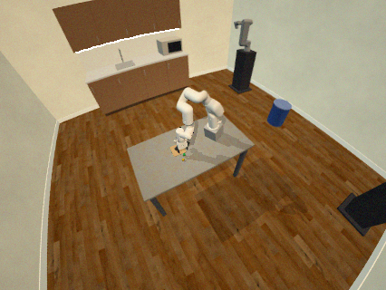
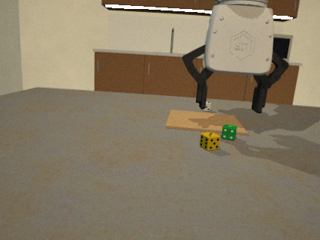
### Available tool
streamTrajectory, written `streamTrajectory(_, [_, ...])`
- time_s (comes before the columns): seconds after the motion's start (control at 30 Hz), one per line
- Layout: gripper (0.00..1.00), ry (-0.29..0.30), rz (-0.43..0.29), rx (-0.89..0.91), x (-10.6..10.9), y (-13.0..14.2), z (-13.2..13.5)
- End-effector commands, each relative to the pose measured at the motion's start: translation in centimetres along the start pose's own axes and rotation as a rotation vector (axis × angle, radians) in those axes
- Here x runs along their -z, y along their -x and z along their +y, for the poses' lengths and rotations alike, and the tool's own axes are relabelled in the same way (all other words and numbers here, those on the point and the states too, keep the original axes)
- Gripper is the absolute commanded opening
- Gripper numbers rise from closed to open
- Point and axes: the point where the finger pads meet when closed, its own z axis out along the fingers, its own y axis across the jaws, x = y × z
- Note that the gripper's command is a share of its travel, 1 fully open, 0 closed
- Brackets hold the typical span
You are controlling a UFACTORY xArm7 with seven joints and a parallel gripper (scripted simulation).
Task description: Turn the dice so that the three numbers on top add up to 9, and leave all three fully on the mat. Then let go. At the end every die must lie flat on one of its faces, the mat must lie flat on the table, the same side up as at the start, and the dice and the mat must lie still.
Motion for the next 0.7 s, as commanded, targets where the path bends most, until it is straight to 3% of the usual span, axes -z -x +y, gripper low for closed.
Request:
streamTrajectory(0.0, [1.0,-0.003,0.0,0.0,0.1,0.0,-0.1])
streamTrajectory(0.37, [1.0,-0.003,0.0,0.0,0.1,0.2,-0.2])
streamTrajectory(0.67, [1.0,-0.003,0.0,0.0,0.1,2.0,-1.6])
